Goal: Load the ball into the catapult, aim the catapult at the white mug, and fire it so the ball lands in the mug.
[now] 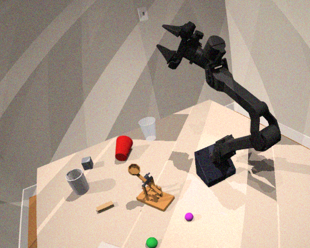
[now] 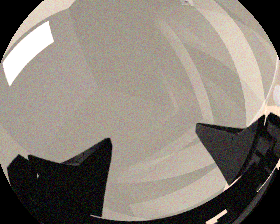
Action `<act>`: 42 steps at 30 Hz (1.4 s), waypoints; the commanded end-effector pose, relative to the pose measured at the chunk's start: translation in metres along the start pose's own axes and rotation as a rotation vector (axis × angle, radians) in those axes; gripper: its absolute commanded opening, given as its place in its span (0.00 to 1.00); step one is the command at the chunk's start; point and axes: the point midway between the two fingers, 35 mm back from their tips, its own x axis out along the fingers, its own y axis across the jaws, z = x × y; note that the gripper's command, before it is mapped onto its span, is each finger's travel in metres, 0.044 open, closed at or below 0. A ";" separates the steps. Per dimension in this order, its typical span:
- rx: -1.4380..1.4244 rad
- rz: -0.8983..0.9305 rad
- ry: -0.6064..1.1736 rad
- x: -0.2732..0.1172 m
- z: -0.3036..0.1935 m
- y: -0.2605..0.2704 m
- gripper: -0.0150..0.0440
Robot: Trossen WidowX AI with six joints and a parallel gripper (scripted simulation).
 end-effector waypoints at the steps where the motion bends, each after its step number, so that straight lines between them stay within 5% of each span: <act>1: -0.008 -0.053 0.036 0.011 -0.011 -0.012 1.00; 22: -0.164 -0.512 0.344 0.051 -0.105 -0.133 1.00; 42: -0.355 -0.946 0.801 0.013 -0.208 -0.243 1.00</act>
